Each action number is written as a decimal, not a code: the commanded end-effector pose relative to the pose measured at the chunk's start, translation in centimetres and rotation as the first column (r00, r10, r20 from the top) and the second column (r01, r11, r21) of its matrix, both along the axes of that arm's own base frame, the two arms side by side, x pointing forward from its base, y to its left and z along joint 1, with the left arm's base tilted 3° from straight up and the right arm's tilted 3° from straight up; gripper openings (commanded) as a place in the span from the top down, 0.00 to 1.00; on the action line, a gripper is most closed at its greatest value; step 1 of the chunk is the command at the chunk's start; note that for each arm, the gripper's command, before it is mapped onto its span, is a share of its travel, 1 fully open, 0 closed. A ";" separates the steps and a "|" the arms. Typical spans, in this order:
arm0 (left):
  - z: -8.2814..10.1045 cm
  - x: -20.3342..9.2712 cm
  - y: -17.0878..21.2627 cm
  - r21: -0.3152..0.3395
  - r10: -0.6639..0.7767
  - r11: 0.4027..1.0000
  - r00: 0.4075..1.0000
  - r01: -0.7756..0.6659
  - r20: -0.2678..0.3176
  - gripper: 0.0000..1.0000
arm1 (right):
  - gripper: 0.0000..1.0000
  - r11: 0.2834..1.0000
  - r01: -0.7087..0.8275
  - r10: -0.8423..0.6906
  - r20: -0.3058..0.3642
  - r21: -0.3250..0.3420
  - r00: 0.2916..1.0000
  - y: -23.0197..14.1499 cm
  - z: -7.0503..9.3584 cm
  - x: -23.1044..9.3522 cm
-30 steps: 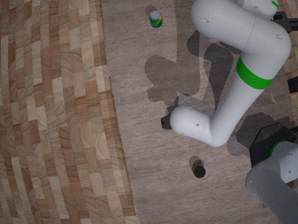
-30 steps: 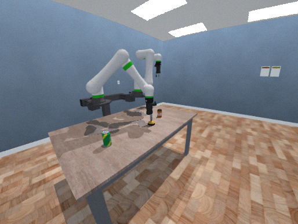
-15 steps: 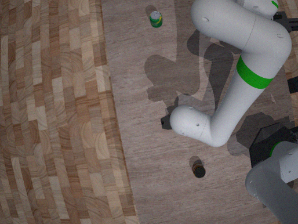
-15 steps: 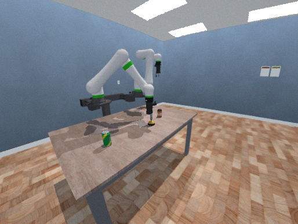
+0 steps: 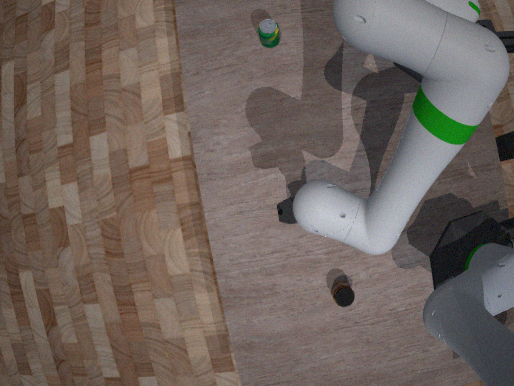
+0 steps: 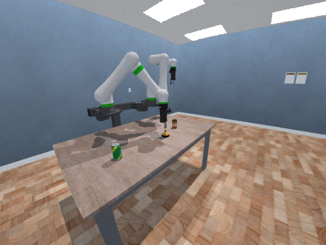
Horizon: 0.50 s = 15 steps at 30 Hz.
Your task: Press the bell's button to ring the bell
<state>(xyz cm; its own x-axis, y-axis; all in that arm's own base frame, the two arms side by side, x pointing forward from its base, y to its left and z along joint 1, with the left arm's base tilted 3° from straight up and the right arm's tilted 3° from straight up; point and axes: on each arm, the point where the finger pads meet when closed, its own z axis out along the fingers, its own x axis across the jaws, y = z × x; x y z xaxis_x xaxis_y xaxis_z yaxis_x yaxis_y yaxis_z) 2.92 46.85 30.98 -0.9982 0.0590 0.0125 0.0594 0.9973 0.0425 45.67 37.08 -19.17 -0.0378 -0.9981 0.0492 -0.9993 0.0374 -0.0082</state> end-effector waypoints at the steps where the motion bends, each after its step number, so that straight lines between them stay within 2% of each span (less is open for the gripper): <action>1: 0.1 0.0 0.0 0.003 0.000 1.000 1.000 0.000 0.000 0.00 | 0.83 1.000 -0.001 0.001 0.002 0.002 1.000 0.1 1.1 0.1; 3: 0.1 0.0 0.0 0.003 0.000 1.000 1.000 0.000 0.000 0.00 | 0.83 1.000 -0.001 0.001 0.002 0.002 1.000 0.1 1.1 0.1; 15: 0.1 0.0 0.0 0.003 0.000 1.000 1.000 0.000 0.000 0.00 | 0.83 1.000 -0.001 0.001 0.002 0.002 1.000 0.3 3.7 0.1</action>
<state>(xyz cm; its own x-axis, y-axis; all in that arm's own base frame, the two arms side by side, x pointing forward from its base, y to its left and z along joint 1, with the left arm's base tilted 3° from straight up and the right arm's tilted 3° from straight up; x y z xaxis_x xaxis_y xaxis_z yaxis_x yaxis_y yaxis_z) 2.92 46.85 30.98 -0.9982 0.0590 0.0125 0.0594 0.9973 0.0425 45.65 37.24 -15.92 -0.0378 -0.9981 0.0492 -0.9993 0.0374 -0.0082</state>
